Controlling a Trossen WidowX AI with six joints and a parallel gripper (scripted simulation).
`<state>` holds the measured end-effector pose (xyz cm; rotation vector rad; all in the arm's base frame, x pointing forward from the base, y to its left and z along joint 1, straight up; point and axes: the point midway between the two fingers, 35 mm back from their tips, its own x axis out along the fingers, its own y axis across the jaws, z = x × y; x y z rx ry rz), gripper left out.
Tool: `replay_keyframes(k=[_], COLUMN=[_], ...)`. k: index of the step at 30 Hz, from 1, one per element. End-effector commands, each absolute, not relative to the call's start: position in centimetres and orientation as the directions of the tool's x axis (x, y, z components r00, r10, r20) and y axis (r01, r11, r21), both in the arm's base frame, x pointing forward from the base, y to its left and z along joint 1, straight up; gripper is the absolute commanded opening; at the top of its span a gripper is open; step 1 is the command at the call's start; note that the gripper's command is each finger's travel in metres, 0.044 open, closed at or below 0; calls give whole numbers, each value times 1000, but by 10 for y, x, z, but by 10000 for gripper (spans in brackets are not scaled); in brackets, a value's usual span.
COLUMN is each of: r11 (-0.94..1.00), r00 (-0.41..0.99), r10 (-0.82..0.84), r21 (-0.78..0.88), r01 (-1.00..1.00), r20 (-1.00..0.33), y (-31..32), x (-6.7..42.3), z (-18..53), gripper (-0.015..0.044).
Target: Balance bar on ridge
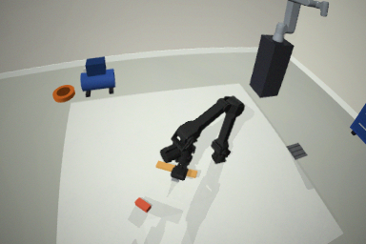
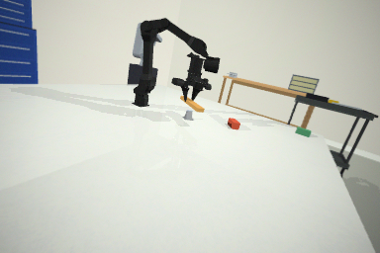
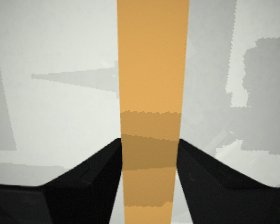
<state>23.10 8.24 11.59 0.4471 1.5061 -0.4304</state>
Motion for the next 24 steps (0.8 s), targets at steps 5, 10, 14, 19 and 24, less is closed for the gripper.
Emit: replay_keyframes(k=[5, 10, 14, 19, 24], r11=[844, 844, 844, 844, 844], r00=[20, 20, 20, 20, 20], r10=[7, 7, 7, 7, 7], r21=[16, 16, 16, 16, 16], r01=[536, 536, 536, 536, 536], r20=[-1000, -1000, -1000, -1000, -1000], y=[83, 83, 83, 83, 83], x=[231, 231, 231, 231, 231], z=[103, 96, 96, 96, 96], gripper=[0, 0, 0, 0, 0])
